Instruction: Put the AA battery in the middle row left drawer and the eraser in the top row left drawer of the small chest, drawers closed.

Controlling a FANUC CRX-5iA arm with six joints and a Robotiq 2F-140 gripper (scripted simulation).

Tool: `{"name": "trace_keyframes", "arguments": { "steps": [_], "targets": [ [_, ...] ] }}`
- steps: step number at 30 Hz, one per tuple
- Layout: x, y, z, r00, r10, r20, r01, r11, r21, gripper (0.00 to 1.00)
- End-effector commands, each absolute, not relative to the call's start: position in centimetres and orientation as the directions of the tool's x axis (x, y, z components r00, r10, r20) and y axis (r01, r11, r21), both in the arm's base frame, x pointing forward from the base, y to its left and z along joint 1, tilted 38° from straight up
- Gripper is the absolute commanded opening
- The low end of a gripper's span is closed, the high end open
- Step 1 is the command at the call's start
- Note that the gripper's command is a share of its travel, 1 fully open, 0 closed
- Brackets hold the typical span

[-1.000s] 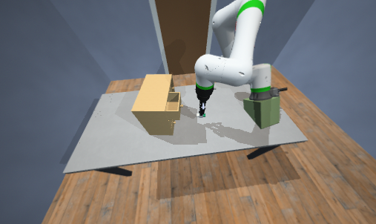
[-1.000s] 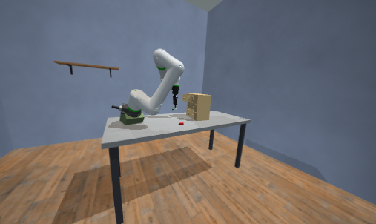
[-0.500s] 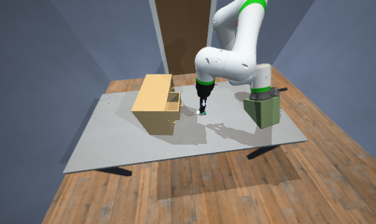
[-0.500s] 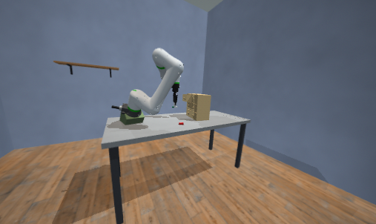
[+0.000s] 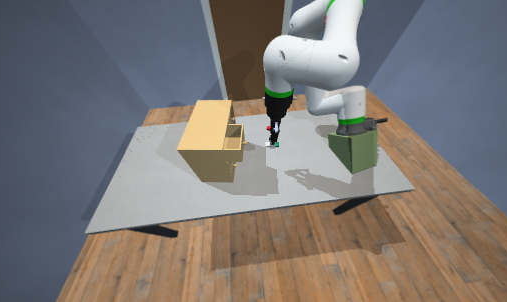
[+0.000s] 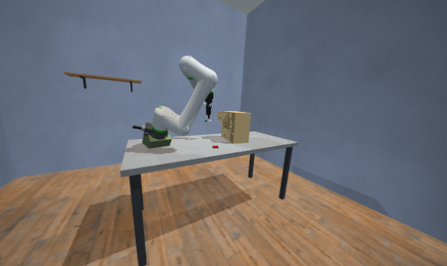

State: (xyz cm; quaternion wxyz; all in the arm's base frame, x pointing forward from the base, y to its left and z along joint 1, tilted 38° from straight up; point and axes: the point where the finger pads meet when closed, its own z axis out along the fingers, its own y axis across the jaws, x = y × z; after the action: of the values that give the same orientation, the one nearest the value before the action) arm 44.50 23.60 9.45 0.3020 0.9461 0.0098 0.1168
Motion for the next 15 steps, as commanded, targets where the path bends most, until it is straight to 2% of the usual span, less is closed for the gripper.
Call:
{"name": "trace_keyframes", "arguments": {
  "steps": [1, 15],
  "targets": [
    [44.3, 24.2, 10.3, 0.973, 0.089, 0.215, -0.052, -0.817, 0.574, 0.11],
    [42.7, 28.2, 15.8, 0.973, 0.089, 0.215, -0.052, -0.817, 0.574, 0.11]
  ]
}}
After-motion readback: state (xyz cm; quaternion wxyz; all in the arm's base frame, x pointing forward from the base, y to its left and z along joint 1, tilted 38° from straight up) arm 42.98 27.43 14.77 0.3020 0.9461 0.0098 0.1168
